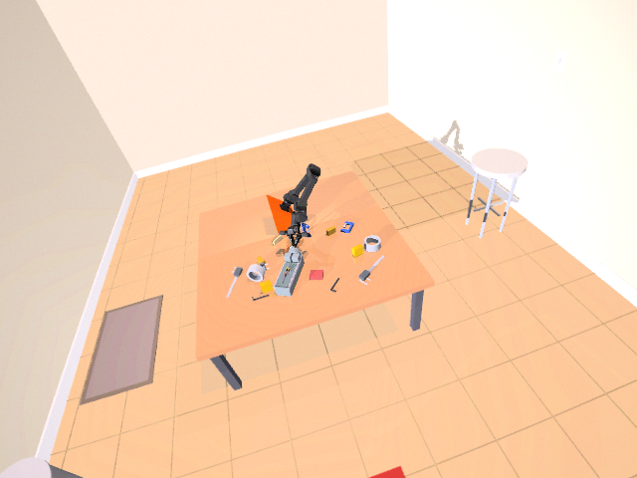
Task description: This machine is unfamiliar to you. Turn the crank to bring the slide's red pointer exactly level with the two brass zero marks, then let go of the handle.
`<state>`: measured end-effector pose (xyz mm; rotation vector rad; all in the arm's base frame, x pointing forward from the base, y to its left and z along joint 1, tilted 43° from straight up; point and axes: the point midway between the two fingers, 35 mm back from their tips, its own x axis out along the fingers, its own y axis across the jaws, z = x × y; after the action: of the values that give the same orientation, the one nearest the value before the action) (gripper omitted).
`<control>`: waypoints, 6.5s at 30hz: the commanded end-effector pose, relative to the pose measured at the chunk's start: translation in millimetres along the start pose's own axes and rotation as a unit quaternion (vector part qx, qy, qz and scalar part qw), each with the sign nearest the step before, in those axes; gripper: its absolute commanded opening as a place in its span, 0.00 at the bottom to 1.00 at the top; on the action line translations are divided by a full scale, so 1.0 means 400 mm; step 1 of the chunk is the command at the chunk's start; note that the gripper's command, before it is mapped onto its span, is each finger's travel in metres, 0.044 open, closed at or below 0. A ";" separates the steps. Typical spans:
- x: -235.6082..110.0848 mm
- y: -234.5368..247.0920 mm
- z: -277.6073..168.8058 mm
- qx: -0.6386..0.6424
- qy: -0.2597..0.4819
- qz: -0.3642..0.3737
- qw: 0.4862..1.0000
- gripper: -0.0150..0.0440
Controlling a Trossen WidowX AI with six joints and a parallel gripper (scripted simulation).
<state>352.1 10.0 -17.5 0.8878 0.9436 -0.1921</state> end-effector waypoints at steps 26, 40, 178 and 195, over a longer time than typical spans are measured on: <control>-0.015 0.042 0.013 -0.001 -0.006 0.008 1.000 0.25; -0.014 0.049 0.013 -0.001 -0.006 0.008 1.000 0.25; 0.018 0.113 -0.019 0.000 -0.005 0.008 1.000 0.25; 0.054 0.123 -0.055 0.000 -0.005 0.009 1.000 0.25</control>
<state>375.5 55.9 -6.5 0.8954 0.9209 -0.1906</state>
